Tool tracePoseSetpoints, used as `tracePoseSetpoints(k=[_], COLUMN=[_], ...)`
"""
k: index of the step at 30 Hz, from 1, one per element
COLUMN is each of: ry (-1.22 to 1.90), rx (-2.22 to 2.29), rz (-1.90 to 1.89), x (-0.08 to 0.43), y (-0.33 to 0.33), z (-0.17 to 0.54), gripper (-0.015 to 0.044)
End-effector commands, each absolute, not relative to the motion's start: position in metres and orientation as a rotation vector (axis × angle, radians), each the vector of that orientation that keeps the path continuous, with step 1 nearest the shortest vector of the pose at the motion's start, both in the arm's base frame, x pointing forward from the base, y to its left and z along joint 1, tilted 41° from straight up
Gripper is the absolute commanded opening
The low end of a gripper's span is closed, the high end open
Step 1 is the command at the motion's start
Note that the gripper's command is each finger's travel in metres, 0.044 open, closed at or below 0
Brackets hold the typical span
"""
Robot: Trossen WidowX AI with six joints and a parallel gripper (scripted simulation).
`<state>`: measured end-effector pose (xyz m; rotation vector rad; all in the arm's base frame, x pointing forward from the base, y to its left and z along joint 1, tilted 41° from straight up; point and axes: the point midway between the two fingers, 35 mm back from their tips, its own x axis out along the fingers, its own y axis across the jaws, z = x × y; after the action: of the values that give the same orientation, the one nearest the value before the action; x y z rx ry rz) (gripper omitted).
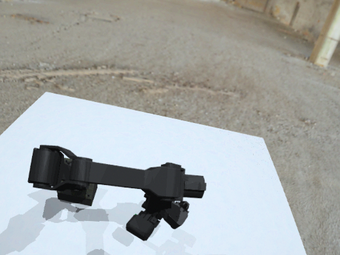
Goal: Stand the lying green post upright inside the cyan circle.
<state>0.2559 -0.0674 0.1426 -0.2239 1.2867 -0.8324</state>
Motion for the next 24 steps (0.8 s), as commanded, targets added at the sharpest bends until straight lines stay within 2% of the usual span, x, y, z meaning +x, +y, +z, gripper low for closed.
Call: tracePoseSetpoints(k=[1,24], ry=[1.278,1.386], rx=[-0.219,-0.413], rz=[-0.837,-0.636], x=[0.253,0.268], y=[-0.059,-0.016], z=[0.156,0.142], gripper=[0.0022,0.0022])
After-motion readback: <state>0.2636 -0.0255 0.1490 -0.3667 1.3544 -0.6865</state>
